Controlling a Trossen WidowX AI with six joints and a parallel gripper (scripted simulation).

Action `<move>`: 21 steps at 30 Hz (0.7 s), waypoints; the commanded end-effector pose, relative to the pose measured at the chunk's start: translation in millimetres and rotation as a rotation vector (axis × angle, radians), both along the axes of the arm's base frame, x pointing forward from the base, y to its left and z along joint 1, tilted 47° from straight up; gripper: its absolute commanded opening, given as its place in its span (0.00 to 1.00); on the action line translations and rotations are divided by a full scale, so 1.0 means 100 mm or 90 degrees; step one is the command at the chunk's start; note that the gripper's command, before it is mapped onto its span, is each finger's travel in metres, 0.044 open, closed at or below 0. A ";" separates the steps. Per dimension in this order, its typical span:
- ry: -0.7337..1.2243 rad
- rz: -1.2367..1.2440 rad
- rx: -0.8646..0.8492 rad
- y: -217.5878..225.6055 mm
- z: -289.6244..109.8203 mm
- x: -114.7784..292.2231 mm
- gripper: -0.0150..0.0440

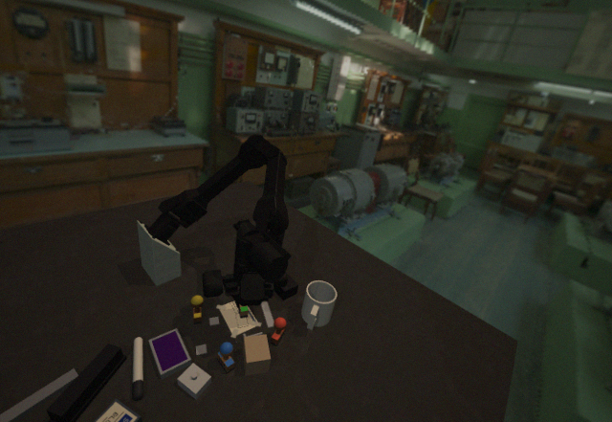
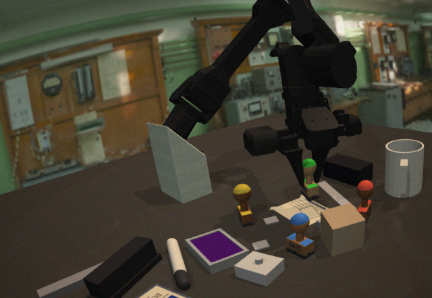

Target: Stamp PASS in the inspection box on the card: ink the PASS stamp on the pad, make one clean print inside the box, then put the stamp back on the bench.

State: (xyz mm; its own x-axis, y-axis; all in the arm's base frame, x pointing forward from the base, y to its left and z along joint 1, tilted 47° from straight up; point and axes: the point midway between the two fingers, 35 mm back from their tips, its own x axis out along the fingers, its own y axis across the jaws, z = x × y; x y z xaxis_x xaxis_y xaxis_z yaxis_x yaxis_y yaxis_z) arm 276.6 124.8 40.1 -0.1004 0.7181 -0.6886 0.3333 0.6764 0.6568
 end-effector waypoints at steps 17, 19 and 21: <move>0.003 -0.002 0.002 0.11 -0.09 -0.03 0.25; 0.003 -0.002 0.003 0.12 -0.10 -0.03 0.25; 0.003 -0.002 0.003 0.13 -0.11 -0.03 0.25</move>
State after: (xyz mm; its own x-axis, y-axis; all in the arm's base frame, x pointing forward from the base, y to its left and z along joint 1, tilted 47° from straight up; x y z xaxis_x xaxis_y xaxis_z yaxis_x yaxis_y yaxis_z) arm 274.7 135.2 31.0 -0.0989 0.7185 -0.6884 0.3337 0.6757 0.6573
